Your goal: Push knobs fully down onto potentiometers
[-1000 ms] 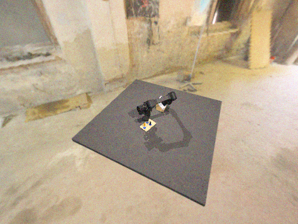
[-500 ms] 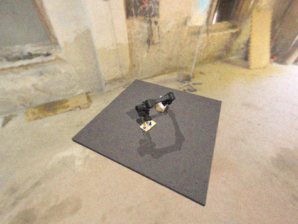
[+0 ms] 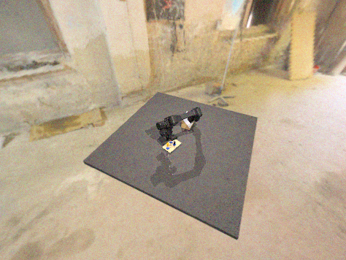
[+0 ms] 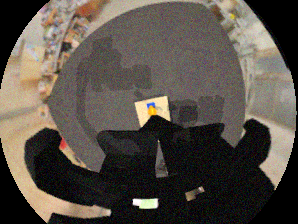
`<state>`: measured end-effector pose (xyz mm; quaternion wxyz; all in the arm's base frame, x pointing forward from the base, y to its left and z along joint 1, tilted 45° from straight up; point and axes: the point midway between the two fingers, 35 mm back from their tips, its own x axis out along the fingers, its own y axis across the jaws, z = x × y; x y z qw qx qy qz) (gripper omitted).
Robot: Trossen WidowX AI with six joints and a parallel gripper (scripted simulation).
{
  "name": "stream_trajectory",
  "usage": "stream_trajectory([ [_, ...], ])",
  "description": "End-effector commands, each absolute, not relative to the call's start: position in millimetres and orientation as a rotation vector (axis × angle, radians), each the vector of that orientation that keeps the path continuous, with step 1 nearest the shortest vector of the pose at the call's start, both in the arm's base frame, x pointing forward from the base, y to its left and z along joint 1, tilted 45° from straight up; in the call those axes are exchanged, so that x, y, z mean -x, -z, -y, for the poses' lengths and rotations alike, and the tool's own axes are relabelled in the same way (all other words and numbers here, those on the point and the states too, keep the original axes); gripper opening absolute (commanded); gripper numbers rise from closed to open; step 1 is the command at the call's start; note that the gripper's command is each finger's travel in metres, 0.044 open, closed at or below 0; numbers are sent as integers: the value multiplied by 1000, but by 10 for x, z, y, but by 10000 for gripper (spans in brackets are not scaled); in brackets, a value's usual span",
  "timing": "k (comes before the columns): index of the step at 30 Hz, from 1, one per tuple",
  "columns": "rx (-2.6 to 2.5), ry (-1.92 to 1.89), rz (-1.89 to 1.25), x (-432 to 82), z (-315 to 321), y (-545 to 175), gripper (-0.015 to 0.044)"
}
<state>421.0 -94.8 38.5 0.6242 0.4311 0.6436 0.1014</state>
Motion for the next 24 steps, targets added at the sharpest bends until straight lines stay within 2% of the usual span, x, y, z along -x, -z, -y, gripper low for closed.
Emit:
stream_trajectory([
  [1,-992,-241,-1482,-4206,838,-300,0],
  [24,-992,-241,-1482,-4208,701,-163,0],
])
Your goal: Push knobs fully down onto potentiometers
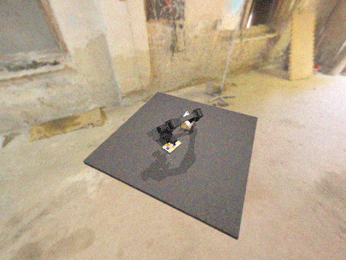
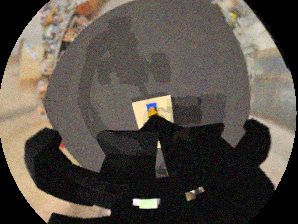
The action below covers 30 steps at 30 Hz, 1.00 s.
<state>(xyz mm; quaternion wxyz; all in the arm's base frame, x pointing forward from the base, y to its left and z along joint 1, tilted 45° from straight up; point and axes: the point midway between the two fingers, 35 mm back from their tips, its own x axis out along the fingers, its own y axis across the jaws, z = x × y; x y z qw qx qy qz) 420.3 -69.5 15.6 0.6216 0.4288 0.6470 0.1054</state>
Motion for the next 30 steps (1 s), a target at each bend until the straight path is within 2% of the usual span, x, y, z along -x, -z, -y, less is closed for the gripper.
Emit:
stream_trajectory([
  [1,-992,-241,-1482,-4208,700,-162,0],
  [30,-992,-241,-1482,-4209,665,-127,0],
])
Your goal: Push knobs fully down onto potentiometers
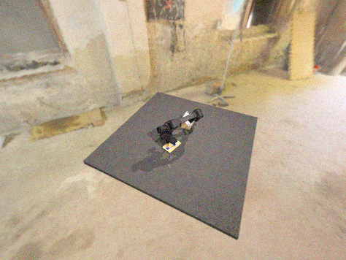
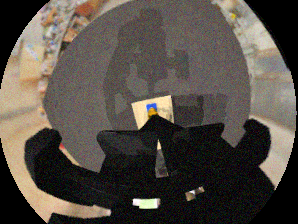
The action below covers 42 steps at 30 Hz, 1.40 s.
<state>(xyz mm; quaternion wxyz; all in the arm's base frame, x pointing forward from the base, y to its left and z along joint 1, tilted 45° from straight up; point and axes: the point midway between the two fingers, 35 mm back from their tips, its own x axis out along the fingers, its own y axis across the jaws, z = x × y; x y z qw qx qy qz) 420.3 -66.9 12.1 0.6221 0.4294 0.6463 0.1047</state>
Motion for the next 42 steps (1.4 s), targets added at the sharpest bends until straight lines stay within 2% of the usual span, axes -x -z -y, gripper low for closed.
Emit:
stream_trajectory([
  [1,-992,-241,-1482,-4209,665,-127,0],
  [42,-993,-242,-1482,-4210,526,11,0],
])
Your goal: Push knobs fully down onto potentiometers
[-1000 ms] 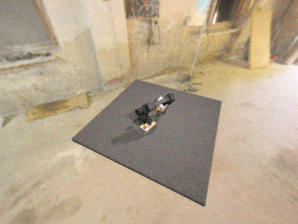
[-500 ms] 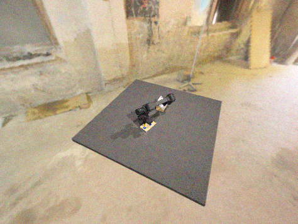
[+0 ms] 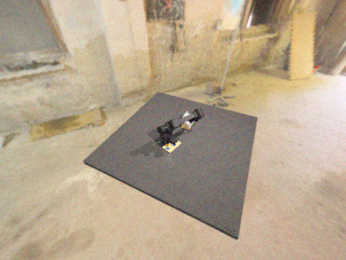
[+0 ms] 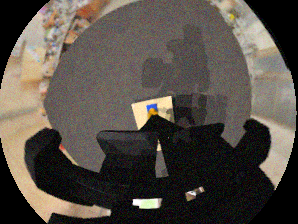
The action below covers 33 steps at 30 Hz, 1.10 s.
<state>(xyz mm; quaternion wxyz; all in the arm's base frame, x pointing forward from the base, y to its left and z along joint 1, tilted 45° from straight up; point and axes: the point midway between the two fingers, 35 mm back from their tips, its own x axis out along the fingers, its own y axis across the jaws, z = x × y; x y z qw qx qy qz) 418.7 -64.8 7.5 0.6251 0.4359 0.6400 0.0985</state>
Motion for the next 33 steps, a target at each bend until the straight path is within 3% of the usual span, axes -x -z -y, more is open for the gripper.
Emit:
stream_trajectory([
  [1,-993,-242,-1482,-4210,517,19,0],
  [33,-993,-243,-1482,-4211,395,141,0],
])
